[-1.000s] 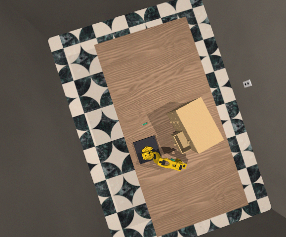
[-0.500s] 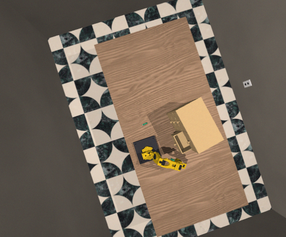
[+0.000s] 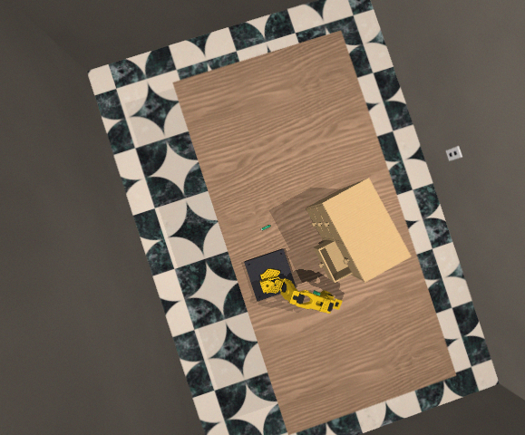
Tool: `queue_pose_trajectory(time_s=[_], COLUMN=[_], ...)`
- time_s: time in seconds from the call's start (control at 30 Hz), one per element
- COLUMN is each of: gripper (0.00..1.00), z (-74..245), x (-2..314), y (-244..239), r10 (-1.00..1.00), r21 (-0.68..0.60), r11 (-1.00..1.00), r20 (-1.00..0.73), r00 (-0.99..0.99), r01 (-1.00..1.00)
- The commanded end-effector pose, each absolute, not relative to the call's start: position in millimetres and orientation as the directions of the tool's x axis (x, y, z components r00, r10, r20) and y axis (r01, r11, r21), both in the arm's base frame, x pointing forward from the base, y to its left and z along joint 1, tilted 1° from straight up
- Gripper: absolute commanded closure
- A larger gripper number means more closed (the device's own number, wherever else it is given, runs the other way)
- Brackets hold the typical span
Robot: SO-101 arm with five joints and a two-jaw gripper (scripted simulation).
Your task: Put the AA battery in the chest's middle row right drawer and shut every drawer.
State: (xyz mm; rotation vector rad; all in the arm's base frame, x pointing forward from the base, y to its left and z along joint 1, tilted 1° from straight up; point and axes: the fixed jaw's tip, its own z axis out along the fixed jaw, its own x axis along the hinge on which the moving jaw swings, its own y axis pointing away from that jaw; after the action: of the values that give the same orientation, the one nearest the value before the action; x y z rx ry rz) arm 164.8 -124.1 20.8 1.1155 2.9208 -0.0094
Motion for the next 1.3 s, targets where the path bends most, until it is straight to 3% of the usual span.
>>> queue_pose_trajectory(time_s=[0.0, 1.27], gripper=[0.79, 0.79], z=[10, -16], x=[164, 165], y=[-125, -125], r10=[0.672, 0.672], r21=[0.0, 0.0], r11=[0.741, 0.741], r20=[-0.006, -0.006], r00=[-0.741, -0.741], r01=[0.672, 0.672])
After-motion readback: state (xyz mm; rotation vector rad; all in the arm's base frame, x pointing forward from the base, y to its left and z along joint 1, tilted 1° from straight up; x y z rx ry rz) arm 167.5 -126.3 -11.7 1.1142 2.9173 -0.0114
